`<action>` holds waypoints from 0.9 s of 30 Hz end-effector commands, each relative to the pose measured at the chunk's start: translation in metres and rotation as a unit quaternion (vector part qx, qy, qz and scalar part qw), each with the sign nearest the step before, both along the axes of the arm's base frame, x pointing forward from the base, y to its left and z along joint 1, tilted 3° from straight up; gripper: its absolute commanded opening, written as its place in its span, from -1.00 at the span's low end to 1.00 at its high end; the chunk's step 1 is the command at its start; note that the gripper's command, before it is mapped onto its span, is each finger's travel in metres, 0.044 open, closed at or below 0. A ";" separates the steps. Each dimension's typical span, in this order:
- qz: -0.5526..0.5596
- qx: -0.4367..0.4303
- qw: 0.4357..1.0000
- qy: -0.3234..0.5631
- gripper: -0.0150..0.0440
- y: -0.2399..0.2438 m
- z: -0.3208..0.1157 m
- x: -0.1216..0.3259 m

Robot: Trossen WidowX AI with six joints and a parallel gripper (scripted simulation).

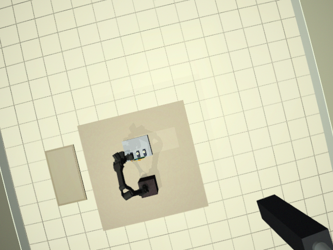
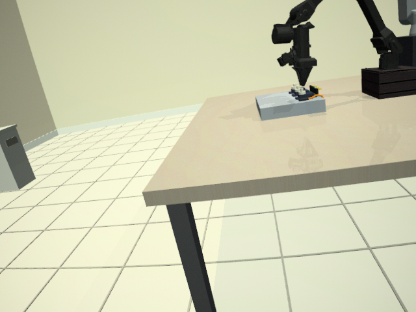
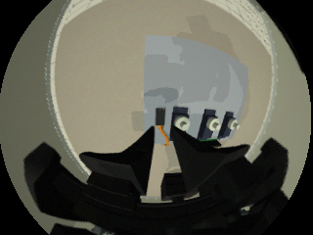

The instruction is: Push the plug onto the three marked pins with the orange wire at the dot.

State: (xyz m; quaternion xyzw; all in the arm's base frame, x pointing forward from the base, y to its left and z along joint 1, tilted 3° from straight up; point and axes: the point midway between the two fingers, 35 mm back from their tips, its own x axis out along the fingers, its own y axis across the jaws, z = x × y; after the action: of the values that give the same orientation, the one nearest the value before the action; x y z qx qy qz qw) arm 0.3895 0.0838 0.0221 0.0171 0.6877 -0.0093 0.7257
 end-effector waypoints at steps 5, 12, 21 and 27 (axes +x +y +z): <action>-0.004 -0.010 0.999 0.038 -0.10 0.002 -0.018 -0.006; -0.004 -0.010 0.999 0.038 -0.10 0.002 -0.038 -0.007; -0.004 -0.010 0.999 0.038 -0.10 0.002 -0.046 -0.007; -0.004 -0.010 0.999 0.038 -0.10 0.002 -0.053 -0.007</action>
State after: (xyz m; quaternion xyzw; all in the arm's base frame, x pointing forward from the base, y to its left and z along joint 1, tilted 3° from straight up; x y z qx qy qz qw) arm 0.3838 0.0864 -0.0257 0.0117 0.7130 -0.0164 0.7008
